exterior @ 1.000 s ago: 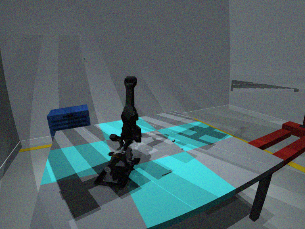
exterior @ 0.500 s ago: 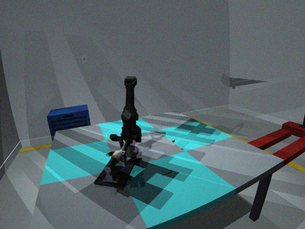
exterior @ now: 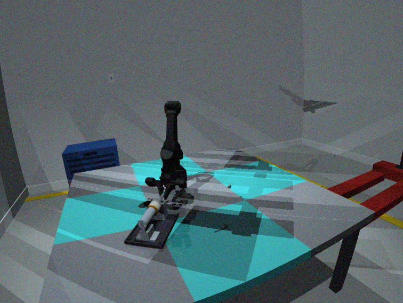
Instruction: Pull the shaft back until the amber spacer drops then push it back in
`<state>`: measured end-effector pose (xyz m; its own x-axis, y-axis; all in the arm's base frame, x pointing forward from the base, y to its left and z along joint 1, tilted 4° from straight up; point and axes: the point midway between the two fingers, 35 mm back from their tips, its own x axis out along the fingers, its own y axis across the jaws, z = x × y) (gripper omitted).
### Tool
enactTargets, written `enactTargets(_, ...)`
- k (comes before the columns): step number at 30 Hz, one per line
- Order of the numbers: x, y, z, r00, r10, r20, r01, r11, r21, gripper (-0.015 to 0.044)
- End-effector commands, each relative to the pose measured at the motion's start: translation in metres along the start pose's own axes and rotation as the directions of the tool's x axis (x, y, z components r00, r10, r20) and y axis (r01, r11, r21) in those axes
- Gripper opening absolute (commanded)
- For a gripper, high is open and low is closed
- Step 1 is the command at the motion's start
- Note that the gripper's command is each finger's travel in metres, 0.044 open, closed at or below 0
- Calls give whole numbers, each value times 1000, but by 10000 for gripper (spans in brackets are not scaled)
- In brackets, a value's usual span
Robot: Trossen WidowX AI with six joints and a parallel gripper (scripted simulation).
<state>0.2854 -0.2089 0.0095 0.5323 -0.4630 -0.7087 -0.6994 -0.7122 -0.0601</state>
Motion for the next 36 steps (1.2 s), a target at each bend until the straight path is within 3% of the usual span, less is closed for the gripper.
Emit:
enactTargets(1, -1, 0, 2, 1000, 0, 3, 0, 1000, 4, 0)
enactTargets(36, -2, 0, 2, 1000, 0, 0, 0, 1000, 0, 0)
